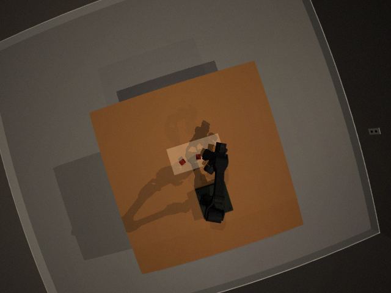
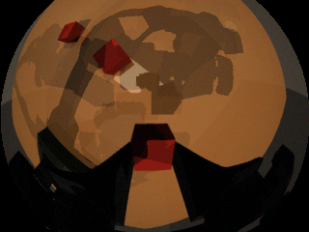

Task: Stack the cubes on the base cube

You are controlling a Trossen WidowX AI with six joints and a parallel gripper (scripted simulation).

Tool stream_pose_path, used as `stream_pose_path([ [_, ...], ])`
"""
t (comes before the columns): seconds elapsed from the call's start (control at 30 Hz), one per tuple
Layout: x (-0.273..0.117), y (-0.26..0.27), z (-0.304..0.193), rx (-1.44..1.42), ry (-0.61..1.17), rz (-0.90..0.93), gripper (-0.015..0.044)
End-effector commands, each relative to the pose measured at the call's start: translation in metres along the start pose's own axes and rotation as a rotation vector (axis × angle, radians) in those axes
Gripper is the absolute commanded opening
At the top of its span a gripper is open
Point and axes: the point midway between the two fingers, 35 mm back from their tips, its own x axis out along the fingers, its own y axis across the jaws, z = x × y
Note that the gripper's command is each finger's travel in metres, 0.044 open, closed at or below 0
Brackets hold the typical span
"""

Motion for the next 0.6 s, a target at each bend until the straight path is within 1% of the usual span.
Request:
stream_pose_path([
  [0.0,-0.015,-0.002,0.0,-0.003,0.002,-0.008,0.0105],
  [0.43,-0.057,0.003,-0.002,-0.003,0.002,-0.007,0.0105],
  [0.57,-0.059,0.004,-0.002,-0.001,0.002,-0.007,0.0105],
])
